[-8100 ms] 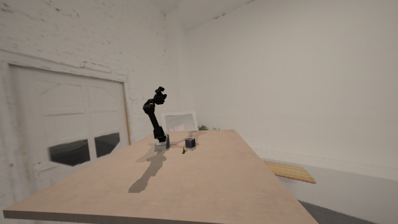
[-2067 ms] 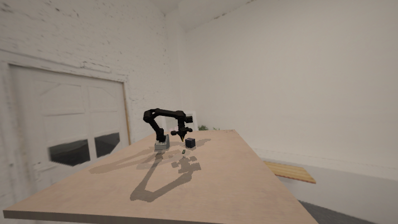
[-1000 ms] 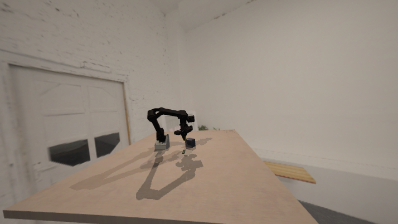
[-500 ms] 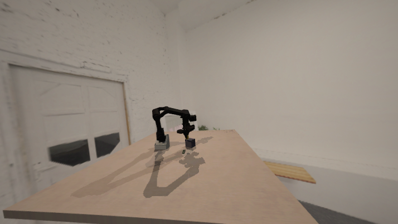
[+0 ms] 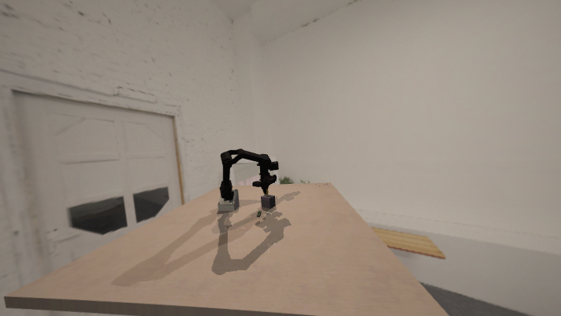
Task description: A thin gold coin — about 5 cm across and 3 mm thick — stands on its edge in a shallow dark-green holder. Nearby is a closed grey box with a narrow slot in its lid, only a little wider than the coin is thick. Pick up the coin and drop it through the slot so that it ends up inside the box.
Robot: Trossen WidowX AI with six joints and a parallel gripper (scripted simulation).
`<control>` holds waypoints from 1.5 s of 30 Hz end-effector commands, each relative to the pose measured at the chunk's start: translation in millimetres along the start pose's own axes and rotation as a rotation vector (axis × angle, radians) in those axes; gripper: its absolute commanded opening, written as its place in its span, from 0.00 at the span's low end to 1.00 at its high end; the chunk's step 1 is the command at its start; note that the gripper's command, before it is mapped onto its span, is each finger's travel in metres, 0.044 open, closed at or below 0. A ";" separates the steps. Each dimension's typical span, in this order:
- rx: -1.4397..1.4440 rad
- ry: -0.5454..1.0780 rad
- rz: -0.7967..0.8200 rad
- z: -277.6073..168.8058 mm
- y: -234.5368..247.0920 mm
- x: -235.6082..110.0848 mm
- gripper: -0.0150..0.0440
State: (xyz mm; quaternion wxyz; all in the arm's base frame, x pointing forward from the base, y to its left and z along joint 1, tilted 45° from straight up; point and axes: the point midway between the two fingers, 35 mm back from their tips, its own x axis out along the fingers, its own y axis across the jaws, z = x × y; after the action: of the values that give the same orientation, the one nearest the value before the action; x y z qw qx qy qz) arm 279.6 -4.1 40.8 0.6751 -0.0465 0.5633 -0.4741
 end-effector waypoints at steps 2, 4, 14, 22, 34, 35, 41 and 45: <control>0.008 -0.001 0.009 -3.6 12.3 -1.6 0.25; 0.008 -0.001 0.008 -5.6 16.7 -1.4 0.25; 0.007 -0.002 0.004 -13.6 31.4 0.4 0.26; 0.000 -0.002 -0.003 -13.3 28.2 1.9 0.25; 0.018 -0.002 -0.003 -13.0 34.5 -1.6 0.25; 0.019 -0.002 -0.003 -12.9 35.0 -2.1 0.25; 0.010 -0.003 -0.010 -13.6 32.8 0.3 0.25; 0.010 -0.003 -0.010 -13.6 32.8 0.3 0.25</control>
State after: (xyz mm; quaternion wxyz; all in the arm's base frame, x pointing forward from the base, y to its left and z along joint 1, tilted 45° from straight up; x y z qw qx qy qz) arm 288.2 20.2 16.2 0.6741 -0.0461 0.5590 -0.4805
